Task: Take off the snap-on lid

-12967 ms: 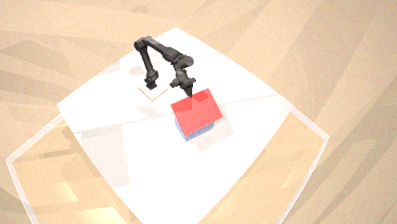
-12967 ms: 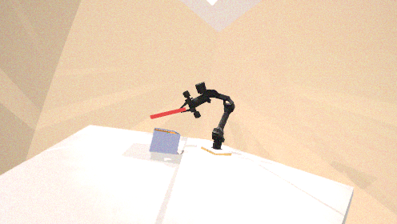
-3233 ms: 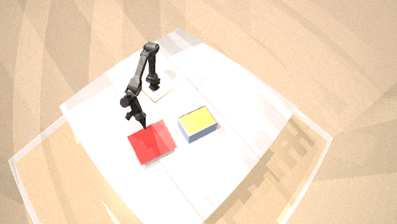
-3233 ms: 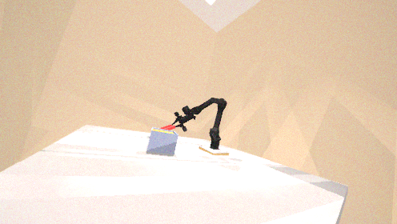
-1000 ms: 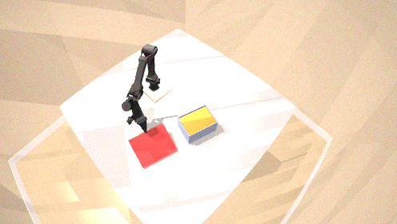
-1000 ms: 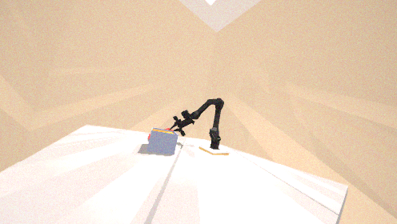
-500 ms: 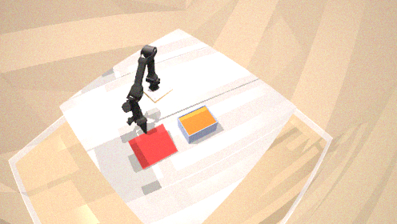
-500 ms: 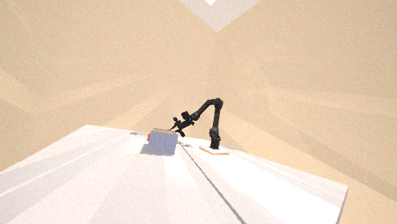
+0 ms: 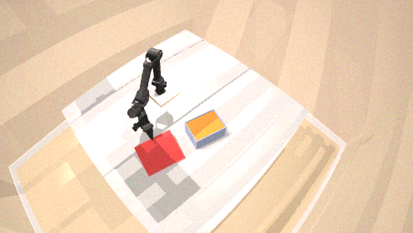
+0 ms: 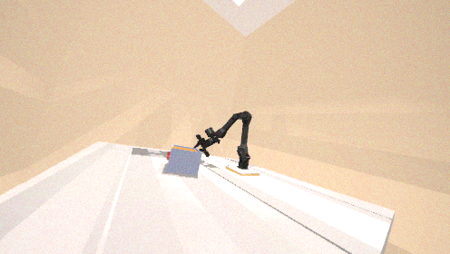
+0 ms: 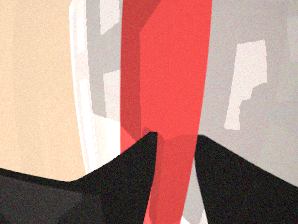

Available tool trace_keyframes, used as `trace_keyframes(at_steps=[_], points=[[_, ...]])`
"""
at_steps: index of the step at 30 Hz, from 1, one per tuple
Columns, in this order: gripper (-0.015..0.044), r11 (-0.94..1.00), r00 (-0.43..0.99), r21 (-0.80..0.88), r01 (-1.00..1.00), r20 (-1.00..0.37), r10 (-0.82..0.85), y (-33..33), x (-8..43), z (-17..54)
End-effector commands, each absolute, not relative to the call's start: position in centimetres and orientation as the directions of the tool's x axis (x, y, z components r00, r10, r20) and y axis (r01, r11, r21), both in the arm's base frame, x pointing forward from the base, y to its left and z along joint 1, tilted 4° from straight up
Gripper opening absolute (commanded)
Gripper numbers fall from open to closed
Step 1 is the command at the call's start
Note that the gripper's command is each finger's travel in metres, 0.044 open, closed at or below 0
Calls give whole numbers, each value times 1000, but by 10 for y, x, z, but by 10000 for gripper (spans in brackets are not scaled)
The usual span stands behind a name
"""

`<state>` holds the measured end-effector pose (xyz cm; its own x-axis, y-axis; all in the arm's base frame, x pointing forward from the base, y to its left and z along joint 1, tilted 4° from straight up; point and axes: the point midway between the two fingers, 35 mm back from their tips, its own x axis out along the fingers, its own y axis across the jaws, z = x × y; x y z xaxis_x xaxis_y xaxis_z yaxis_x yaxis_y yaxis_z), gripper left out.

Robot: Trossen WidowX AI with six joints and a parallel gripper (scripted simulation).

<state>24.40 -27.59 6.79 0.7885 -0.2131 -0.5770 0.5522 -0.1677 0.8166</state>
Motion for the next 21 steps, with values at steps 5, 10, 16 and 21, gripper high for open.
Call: trace_keyframes(at_steps=[5, 10, 16, 21], points=[[131, -192, 775, 798, 571, -601, -195, -277, 245, 70], [263, -192, 775, 798, 571, -601, -195, -277, 245, 70], [380, -192, 774, 798, 571, -602, -195, -274, 238, 69], [440, -193, 774, 797, 572, -602, -195, -271, 228, 68]])
